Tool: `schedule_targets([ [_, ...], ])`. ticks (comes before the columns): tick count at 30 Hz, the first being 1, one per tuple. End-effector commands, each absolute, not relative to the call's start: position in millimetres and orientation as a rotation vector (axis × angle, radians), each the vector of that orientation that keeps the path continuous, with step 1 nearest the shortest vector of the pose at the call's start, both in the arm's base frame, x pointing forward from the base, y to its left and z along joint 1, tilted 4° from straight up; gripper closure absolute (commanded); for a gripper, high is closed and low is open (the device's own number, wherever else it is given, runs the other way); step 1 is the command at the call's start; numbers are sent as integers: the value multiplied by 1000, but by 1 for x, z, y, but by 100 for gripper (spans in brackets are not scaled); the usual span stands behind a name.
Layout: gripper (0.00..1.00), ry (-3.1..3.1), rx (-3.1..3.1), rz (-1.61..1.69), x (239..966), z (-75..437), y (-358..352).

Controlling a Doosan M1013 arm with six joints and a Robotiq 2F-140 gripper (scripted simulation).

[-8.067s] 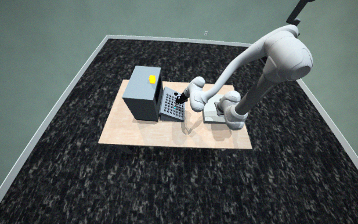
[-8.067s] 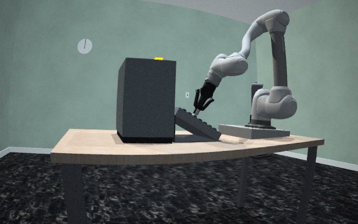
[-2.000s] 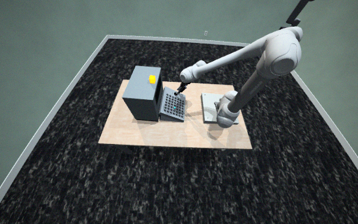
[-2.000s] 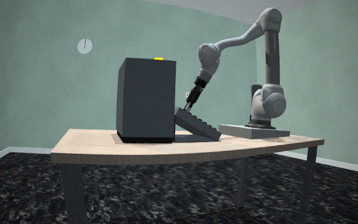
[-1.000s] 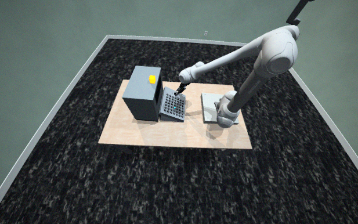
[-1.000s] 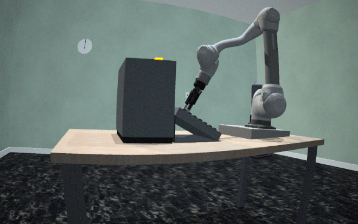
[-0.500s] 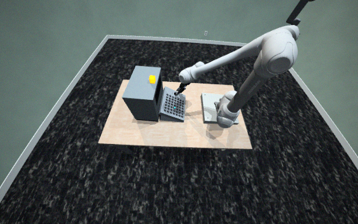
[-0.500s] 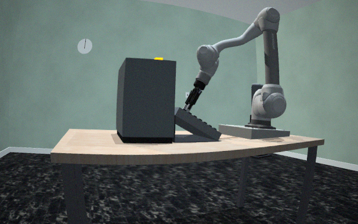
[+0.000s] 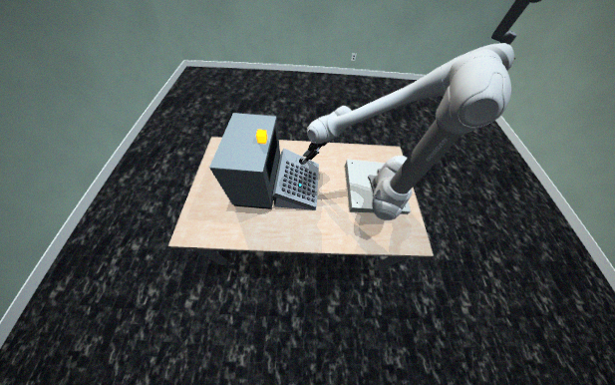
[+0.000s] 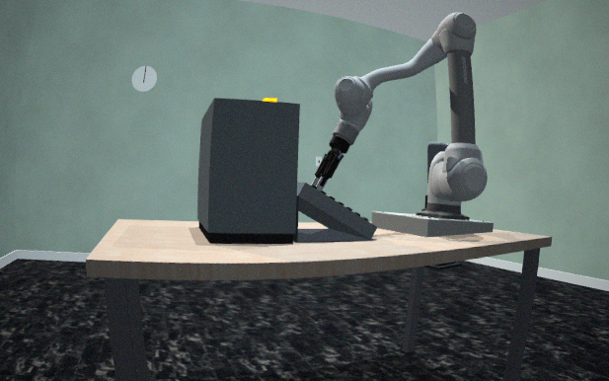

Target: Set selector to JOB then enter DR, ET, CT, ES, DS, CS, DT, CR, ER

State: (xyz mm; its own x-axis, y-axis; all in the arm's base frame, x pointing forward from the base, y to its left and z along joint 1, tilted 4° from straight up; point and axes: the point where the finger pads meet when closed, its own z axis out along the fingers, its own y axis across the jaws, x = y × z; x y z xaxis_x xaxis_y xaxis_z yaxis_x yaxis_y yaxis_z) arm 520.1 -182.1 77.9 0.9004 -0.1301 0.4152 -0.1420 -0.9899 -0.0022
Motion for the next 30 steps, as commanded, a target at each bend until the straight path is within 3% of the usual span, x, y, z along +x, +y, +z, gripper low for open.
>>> schedule_targets([
  [1, 67, -217, 3035, 660, 520, 78, -182],
  [30, 67, -217, 3035, 660, 527, 62, -183],
])
